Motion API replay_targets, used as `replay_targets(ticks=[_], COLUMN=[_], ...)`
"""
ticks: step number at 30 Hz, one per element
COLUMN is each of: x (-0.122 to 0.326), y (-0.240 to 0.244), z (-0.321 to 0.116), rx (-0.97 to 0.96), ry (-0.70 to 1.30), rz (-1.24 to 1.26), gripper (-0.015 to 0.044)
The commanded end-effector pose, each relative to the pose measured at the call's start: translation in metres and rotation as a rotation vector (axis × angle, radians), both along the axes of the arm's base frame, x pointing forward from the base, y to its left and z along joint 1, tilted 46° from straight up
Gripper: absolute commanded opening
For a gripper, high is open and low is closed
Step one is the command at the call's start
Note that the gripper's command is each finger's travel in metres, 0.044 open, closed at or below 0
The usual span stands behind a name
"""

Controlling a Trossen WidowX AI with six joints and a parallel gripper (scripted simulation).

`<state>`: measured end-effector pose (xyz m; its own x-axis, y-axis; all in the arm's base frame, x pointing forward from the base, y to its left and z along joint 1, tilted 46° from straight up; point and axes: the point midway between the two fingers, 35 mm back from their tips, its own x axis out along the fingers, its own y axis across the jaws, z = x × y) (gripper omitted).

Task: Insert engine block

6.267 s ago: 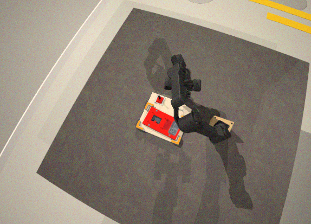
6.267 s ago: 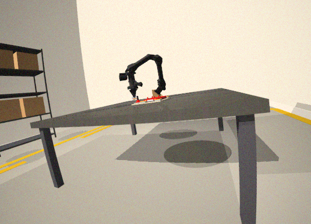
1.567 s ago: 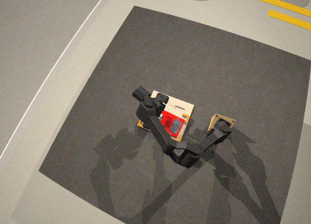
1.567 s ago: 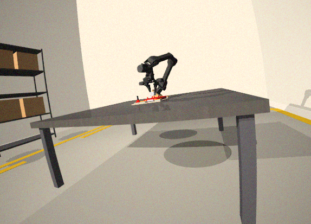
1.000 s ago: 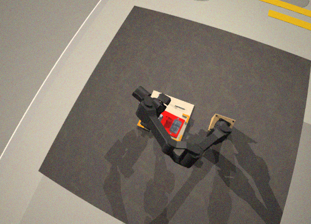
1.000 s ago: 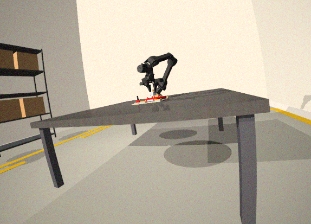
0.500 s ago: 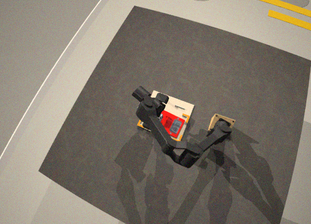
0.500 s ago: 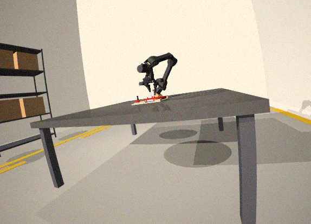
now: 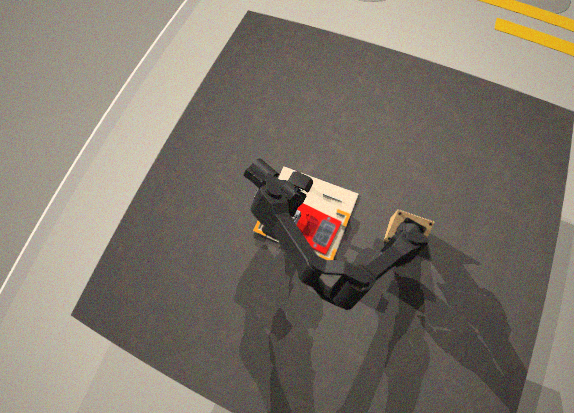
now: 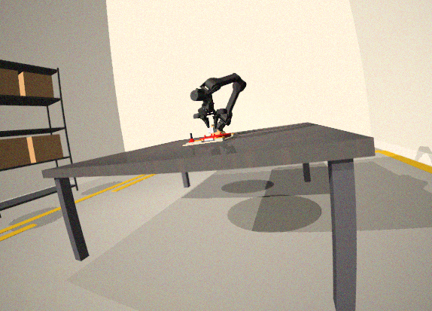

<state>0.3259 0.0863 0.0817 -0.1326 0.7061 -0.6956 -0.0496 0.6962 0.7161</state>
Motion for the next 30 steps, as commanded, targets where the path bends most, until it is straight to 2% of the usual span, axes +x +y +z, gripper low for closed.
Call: replay_targets(ticks=[1,8,19,30], x=[0.001,0.0007,0.0006,0.0003], y=[-0.0003,0.0013,0.0025,0.0034], z=[0.0006,-0.0009,-0.0022,-0.0031], rx=[-0.01,-0.016,0.021,-0.005], ry=[0.069,0.1,-0.101,0.043], rz=[-0.074,-0.105,0.093,-0.049], gripper=[0.0159,0.0159,0.0159,0.0159])
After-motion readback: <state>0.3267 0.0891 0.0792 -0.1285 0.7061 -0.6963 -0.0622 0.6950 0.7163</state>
